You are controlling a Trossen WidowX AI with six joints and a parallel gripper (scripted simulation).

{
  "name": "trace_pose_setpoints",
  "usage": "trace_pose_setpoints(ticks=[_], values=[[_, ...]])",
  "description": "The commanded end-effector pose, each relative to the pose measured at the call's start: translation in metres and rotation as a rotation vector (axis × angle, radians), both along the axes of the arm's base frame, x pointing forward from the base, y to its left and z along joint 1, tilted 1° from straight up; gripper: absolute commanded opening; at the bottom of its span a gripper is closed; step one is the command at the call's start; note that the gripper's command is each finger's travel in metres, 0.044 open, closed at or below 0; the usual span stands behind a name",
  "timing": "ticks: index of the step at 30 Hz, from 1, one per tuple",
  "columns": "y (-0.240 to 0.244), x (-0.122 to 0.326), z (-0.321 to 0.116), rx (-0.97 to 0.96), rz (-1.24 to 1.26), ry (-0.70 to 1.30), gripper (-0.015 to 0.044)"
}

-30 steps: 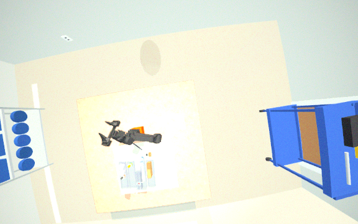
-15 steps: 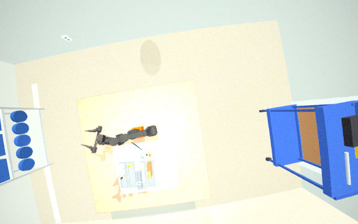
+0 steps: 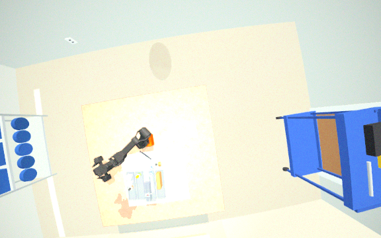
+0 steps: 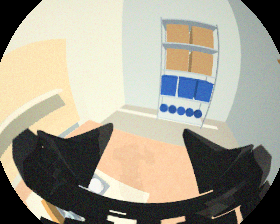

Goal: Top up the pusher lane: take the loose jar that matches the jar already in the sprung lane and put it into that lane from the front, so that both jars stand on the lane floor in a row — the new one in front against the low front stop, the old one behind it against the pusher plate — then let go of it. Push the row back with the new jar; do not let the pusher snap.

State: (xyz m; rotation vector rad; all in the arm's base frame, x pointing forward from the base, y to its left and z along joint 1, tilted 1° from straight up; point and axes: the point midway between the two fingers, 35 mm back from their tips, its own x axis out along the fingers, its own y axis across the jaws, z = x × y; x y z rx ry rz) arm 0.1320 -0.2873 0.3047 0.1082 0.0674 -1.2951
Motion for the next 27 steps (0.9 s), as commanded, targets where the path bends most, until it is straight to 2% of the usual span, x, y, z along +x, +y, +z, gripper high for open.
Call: trace_pose_setpoints(ticks=[1, 7, 13, 22, 27], values=[[0.015, 0.063, -0.046, 0.187, 0.21, 0.151, 0.044], [0.062, 0.129, -0.109, 0.418, 0.476, 0.383, 0.044], [0.134, 0.168, -0.168, 0.627, 0.726, 0.663, 0.044], [0.256, 0.167, -0.239, 0.893, 1.027, 1.188, 0.044], [0.264, 0.164, -0.243, 0.911, 1.044, 1.235, 0.044]])
